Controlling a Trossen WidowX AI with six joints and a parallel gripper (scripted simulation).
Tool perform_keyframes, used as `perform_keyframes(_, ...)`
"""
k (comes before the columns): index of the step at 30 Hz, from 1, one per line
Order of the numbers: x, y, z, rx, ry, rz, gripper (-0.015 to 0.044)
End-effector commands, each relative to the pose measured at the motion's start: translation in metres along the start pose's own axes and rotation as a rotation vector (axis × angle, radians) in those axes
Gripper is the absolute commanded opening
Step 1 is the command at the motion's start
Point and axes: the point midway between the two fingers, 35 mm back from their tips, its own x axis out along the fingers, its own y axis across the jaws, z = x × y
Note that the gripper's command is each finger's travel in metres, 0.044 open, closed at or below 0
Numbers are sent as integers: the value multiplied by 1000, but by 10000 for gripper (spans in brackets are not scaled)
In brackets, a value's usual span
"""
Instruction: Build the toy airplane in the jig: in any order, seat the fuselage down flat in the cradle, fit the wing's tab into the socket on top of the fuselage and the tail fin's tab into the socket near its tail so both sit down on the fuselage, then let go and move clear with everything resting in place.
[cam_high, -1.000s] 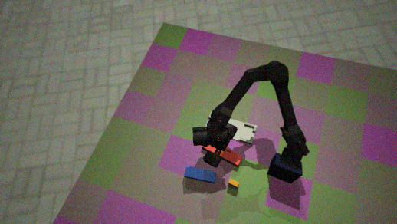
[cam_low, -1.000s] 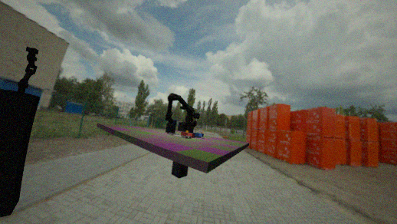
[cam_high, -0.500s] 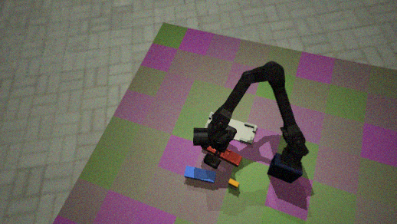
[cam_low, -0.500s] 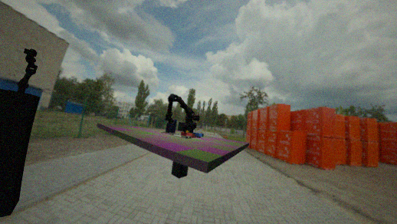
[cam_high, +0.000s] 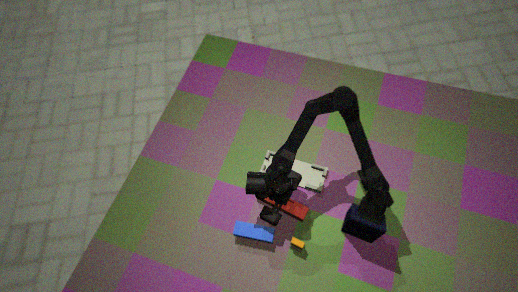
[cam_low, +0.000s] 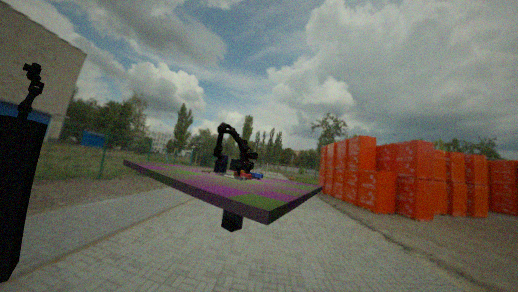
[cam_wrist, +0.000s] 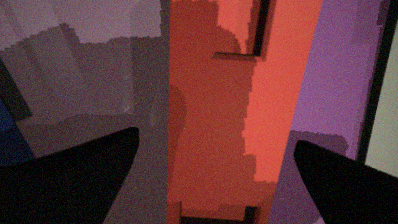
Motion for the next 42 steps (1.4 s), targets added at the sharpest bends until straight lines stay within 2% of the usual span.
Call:
perform_keyframes(1, 3, 0, -2, -9, 4, -6, 335)
perform_keyframes(7, 3, 0, -2, -9, 4, -6, 177)
perform_keyframes(14, 3, 0, -2, -9, 4, -6, 131)
perform_keyframes(19, 0, 0, -2, -7, 5, -4, 0)
perform_keyframes(42, -62, 7, 5, -5, 6, 11, 0)
